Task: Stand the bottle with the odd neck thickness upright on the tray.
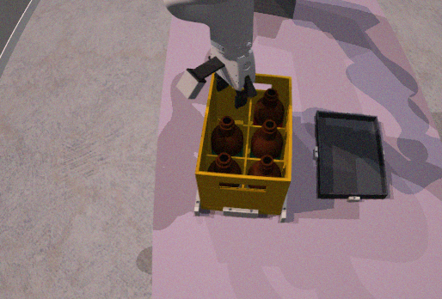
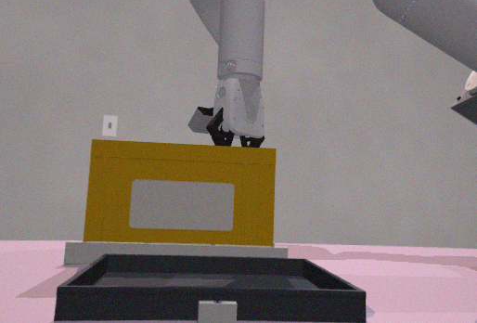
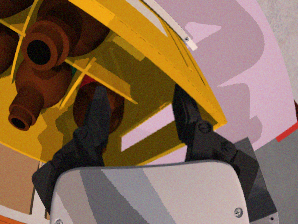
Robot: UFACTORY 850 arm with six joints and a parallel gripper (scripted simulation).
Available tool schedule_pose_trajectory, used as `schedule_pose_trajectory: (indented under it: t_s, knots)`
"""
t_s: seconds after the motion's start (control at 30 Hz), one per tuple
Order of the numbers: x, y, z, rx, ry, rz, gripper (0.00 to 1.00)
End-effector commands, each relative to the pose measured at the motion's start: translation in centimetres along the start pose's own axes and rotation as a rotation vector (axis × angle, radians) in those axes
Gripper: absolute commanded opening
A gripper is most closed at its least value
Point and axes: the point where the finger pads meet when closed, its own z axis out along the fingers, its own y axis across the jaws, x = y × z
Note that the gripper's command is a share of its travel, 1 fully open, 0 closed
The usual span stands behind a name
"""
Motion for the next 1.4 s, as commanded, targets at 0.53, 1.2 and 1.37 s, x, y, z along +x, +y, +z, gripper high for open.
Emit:
schedule_pose_trajectory:
  t_s: [0.53,1.2,1.37]
  knots:
    - [0.0,0.0,-0.3,0.0,0.0,0.0,0.65]
    - [0.0,0.0,-4.8,0.0,0.0,0.0,0.65]
    - [0.0,0.0,-6.4,0.0,0.0,0.0,0.65]
